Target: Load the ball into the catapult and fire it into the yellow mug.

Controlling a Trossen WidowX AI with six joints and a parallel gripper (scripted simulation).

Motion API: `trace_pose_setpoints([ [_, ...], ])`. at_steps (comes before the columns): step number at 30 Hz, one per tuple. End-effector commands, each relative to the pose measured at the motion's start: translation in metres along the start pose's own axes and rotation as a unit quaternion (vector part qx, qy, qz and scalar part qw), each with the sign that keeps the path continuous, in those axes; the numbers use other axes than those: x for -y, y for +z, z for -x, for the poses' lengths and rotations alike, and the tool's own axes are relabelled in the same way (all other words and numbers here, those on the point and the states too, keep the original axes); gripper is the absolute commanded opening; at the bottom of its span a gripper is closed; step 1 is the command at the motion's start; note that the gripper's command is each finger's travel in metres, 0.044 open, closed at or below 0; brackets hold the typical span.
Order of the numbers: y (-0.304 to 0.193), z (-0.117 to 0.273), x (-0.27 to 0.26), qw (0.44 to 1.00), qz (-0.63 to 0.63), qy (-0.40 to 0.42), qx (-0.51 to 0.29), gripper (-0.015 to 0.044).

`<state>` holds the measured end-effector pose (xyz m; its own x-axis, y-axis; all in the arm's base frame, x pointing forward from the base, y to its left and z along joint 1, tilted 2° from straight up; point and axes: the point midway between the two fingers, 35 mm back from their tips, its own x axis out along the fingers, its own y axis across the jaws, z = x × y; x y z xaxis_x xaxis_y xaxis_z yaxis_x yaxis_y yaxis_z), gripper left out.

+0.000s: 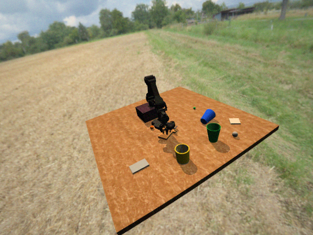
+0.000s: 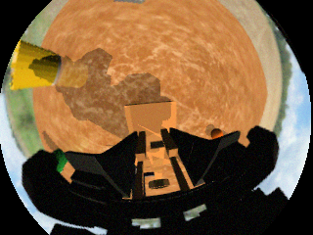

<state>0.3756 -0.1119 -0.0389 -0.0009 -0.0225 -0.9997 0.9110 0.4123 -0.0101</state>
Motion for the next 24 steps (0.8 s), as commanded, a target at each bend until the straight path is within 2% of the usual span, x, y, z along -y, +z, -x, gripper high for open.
trace_pose_setpoints([
  [1, 0.0, 0.0, -0.001, 1.0, 0.0, 0.001, -0.001, 0.0131],
  [3, 0.0, 0.011, -0.001, 1.0, 0.0, 0.001, 0.0, 0.0078],
  [6, 0.001, 0.047, 0.0, 1.0, 0.0, 0.0, 0.0, 0.0],
  [11, 0.001, 0.05, 0.0, 1.0, 0.011, 0.0, 0.0, 0.0],
  [24, 0.0, 0.049, -0.002, 0.974, 0.224, 0.0, -0.002, 0.0],
])
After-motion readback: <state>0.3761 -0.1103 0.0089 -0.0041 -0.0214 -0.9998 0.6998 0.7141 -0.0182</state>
